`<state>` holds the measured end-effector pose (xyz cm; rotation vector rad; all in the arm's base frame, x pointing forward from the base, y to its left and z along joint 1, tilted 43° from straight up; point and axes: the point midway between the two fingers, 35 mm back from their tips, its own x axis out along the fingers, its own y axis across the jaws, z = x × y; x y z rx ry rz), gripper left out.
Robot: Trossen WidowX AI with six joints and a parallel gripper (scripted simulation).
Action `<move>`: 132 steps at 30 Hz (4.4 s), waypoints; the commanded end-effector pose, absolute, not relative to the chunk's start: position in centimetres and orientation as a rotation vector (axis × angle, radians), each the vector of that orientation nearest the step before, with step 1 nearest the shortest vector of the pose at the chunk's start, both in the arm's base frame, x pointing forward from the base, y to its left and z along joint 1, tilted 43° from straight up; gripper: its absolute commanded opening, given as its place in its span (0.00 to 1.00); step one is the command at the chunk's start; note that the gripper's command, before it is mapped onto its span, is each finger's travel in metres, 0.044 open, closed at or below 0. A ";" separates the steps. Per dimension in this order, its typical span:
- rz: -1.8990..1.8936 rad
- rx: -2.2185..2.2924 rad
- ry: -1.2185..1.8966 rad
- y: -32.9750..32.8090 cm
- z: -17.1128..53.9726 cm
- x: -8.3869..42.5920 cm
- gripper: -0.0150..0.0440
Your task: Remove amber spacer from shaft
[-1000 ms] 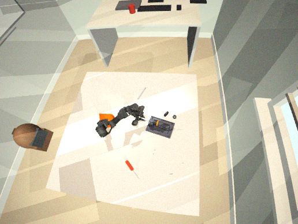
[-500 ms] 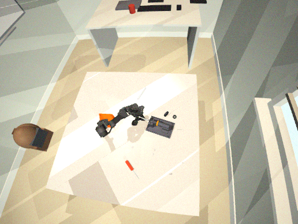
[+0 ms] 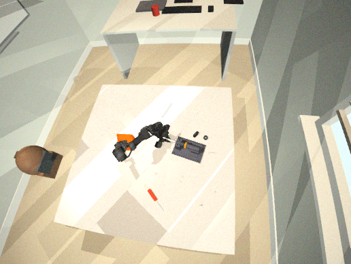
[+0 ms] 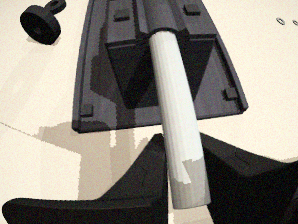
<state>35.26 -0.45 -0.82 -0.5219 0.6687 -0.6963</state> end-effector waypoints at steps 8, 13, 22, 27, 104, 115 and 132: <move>-0.701 -0.520 0.667 -0.4 -0.8 35.1 0.25; -0.701 -0.520 0.667 -0.4 -0.8 35.1 0.25; -0.701 -0.520 0.667 -0.4 -0.8 35.0 0.25; -0.701 -0.520 0.667 -0.4 -0.9 34.9 0.25; -0.701 -0.520 0.667 -0.1 -1.0 34.3 0.25; -0.701 -0.520 0.667 -0.1 -1.0 34.2 0.25; -0.701 -0.520 0.667 0.0 -1.1 34.1 0.25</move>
